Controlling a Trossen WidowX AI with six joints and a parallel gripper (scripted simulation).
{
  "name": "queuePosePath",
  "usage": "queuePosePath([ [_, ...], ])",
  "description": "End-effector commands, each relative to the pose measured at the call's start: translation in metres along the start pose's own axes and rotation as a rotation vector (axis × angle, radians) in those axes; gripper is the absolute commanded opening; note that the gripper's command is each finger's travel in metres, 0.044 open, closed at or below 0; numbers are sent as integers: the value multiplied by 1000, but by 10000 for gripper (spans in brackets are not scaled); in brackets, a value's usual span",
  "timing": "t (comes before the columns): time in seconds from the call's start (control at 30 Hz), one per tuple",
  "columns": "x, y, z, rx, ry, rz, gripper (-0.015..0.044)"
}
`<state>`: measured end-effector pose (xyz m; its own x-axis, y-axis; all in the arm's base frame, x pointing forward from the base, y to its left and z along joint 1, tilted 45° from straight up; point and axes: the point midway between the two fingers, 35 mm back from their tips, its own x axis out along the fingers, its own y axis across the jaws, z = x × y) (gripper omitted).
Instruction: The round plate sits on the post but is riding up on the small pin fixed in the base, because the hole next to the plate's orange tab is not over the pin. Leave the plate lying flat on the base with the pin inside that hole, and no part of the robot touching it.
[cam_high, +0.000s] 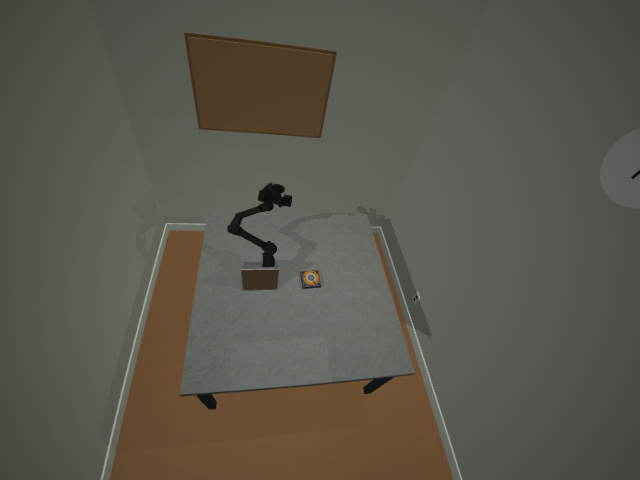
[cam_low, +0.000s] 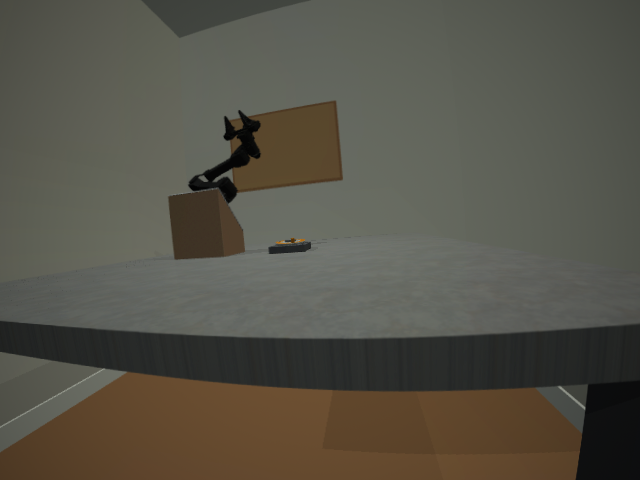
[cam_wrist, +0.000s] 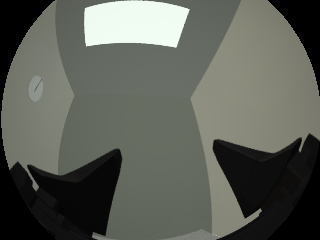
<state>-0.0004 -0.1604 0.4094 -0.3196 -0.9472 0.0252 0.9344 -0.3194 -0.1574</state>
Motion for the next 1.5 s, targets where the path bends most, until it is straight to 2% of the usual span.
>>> queuePosePath([
  [0.0,0,3,1,-9,-7,7,374],
  [0.07,1,31,8,-79,-58,63,321],
  [0.23,-2,139,9,-327,-181,311,190],
  [0.3,-3,153,6,-360,-190,351,137],
  [0.47,-19,256,-38,-584,-196,669,6],
  [0.6,-32,298,-72,-684,-161,834,0],
  [0.77,-67,362,-161,-865,-2,1190,0],
  [0.87,-80,373,-190,-908,71,1296,0],
  [1.03,-126,387,-288,-1002,398,1627,0],
  [1.13,-140,384,-312,-1011,511,1707,0],
  [1.3,-186,360,-383,-978,971,1924,0],
  [1.37,-192,356,-390,-968,1030,1942,0],
  [1.47,-214,337,-415,-900,1307,1999,0],
])
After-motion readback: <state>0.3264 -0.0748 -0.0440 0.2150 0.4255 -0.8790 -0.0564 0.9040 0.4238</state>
